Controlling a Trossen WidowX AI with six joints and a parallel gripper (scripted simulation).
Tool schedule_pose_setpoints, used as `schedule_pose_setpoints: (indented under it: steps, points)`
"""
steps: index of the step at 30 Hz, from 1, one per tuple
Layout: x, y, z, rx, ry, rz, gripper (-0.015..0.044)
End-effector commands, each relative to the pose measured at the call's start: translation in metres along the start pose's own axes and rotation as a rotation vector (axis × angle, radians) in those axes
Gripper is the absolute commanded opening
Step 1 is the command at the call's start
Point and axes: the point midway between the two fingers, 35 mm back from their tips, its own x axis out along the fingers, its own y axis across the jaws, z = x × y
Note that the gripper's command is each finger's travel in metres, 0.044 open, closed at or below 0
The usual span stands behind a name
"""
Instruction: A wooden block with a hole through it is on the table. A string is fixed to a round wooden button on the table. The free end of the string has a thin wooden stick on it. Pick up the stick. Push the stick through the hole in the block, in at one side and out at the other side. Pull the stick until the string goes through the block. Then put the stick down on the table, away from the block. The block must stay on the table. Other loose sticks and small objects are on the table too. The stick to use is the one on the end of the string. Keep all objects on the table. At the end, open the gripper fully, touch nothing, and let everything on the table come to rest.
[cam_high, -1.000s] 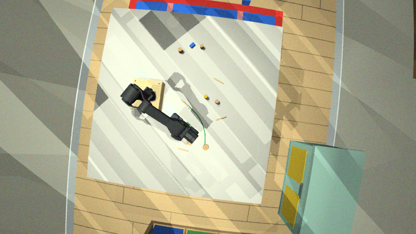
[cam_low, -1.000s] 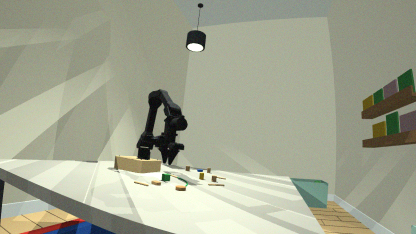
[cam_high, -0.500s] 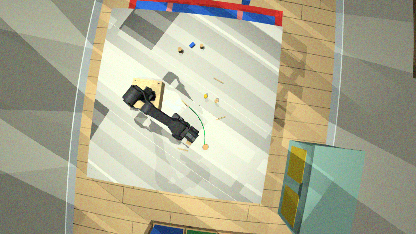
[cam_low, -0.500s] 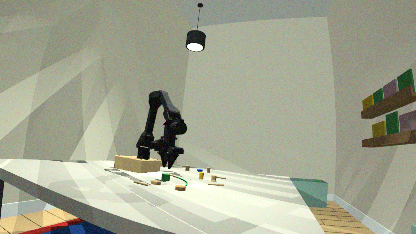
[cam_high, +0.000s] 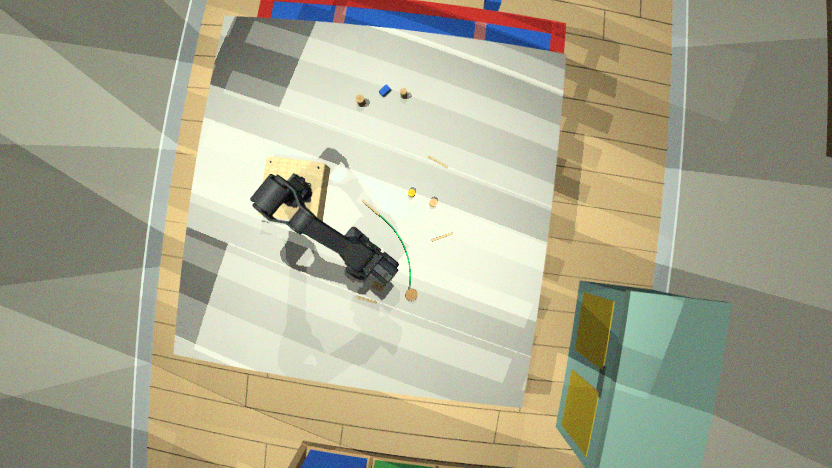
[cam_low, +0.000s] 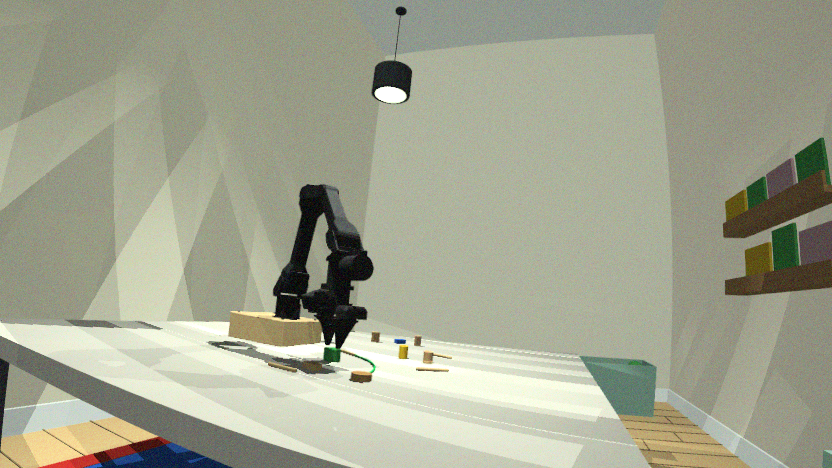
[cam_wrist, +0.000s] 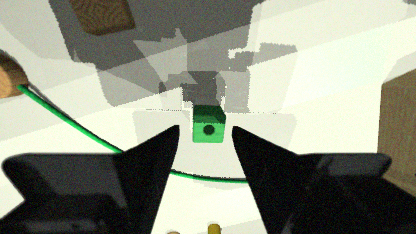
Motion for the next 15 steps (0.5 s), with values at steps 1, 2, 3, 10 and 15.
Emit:
schedule_pose_setpoints:
  steps: [1, 2, 3, 10, 15]
  points:
    - [0.0090, -0.0025, 0.0000, 0.006, 0.000, -0.010, 0.0240]
    - [0.0106, -0.0027, 0.0000, 0.006, 0.000, -0.010, 0.0240]
    - [0.0122, -0.0029, 0.0000, 0.006, 0.000, -0.010, 0.0240]
    - [0.0161, -0.0034, 0.0000, 0.006, 0.000, -0.010, 0.0240]
    - [0.0143, -0.0028, 0.0000, 0.000, 0.000, -0.007, 0.0187]
